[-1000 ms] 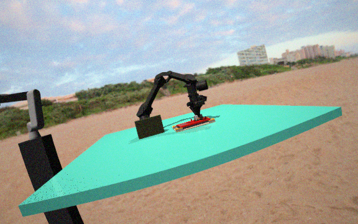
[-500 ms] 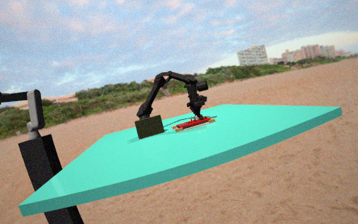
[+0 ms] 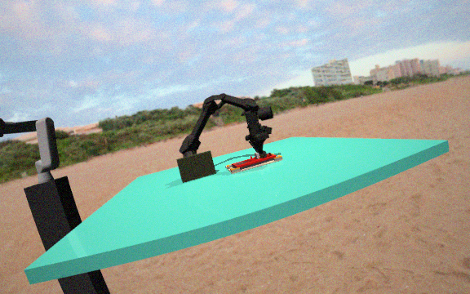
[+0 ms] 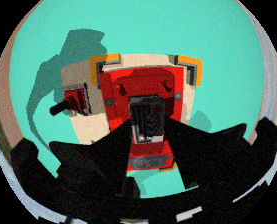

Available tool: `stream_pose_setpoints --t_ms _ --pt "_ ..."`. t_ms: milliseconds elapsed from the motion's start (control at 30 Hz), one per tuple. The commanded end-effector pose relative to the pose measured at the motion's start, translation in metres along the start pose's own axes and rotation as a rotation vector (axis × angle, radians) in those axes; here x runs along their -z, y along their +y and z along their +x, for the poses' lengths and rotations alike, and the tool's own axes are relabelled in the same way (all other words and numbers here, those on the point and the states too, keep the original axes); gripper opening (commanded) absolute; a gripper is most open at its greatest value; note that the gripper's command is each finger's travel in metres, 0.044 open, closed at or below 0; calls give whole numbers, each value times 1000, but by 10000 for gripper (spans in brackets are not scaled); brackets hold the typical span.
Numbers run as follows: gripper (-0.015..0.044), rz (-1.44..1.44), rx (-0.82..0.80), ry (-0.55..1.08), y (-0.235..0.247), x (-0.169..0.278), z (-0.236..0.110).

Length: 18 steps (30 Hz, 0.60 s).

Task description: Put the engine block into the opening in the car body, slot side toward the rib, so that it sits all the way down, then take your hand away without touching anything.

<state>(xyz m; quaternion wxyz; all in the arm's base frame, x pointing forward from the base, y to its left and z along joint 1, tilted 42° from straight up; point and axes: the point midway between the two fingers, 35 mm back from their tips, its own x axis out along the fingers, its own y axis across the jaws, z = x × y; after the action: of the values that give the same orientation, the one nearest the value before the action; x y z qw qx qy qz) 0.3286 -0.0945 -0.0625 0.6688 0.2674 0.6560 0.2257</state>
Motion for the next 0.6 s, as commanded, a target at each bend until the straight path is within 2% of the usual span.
stream_pose_setpoints --t_ms 0,567 --pt "158 5 -6 -3 1 0 1" --pt "158 5 -6 -3 1 0 4"
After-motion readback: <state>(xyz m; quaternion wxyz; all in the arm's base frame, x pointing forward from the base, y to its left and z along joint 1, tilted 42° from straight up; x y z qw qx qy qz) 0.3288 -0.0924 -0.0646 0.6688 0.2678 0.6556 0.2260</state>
